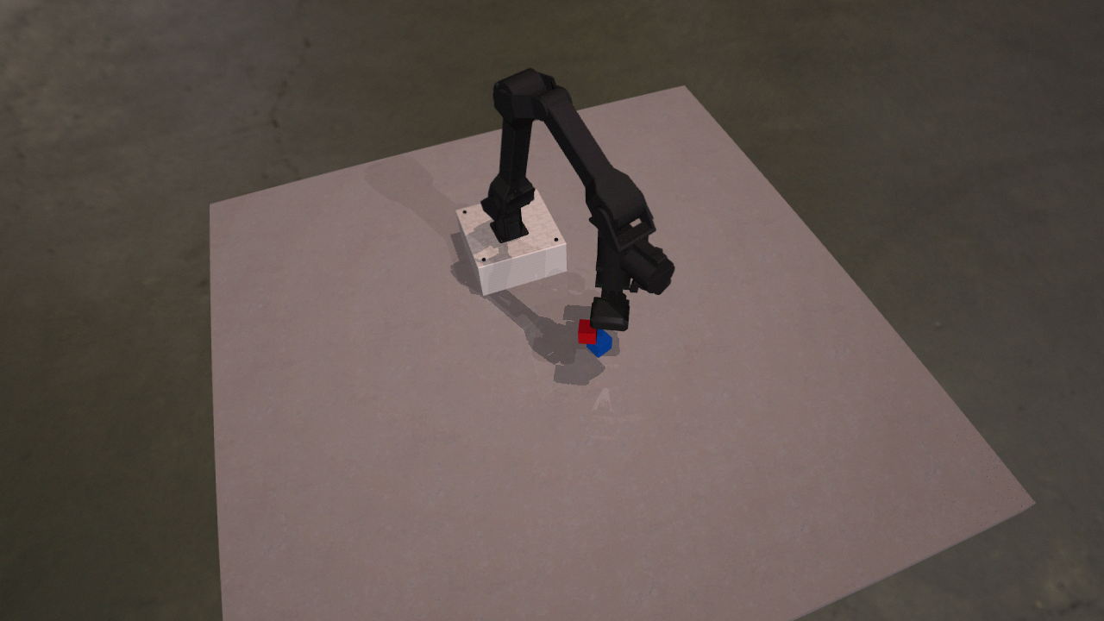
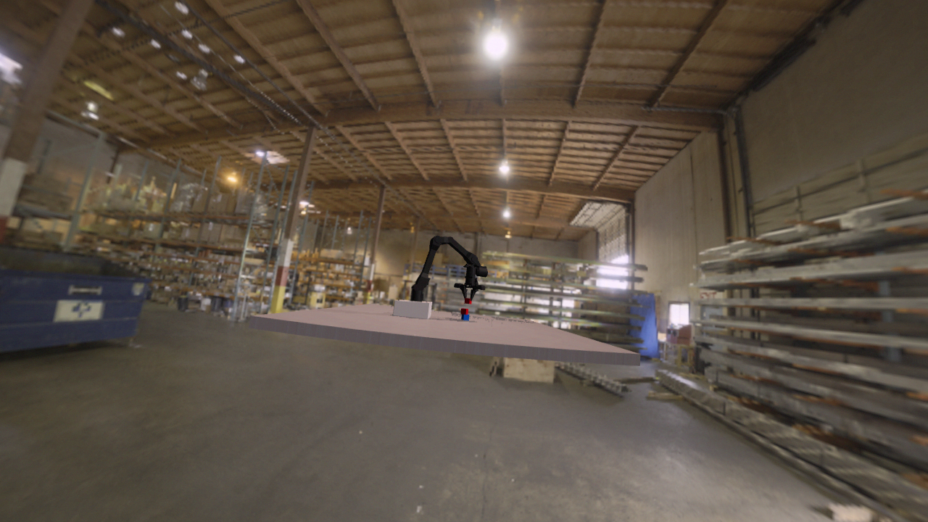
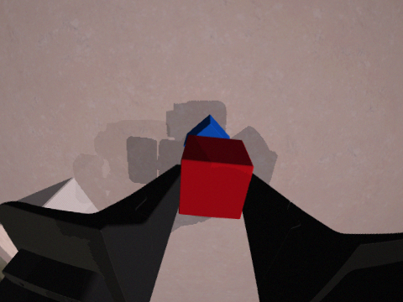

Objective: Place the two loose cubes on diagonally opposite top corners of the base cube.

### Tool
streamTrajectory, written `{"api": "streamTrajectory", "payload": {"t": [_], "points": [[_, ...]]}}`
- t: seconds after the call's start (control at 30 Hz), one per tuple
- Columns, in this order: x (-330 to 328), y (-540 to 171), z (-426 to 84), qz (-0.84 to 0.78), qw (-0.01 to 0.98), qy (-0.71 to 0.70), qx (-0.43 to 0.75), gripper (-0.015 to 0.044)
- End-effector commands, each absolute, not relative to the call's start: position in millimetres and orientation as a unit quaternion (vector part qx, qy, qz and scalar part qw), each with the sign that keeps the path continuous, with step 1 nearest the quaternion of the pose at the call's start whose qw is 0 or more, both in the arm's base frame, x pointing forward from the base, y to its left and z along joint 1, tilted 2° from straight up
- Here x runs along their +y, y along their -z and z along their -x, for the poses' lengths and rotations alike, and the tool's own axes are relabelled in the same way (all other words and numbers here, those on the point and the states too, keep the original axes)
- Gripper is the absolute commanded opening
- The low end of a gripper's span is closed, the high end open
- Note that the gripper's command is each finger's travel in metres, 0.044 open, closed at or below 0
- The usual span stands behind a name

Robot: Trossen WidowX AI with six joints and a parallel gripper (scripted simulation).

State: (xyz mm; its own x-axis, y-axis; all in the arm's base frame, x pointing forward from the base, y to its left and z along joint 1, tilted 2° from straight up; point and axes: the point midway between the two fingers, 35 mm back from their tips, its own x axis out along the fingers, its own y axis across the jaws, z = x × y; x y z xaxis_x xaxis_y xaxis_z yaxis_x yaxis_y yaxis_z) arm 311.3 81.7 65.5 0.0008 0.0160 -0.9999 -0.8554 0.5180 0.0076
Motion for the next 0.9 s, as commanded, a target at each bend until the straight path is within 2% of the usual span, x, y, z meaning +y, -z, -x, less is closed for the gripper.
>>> {"api": "streamTrajectory", "payload": {"t": [0.0,0.87], "points": [[84.3,-57.9,-310.9,0.337,0.621,-0.35,0.615,0.0105],[84.8,-19.0,-310.7,0.337,0.621,-0.35,0.615,0.0105]]}}
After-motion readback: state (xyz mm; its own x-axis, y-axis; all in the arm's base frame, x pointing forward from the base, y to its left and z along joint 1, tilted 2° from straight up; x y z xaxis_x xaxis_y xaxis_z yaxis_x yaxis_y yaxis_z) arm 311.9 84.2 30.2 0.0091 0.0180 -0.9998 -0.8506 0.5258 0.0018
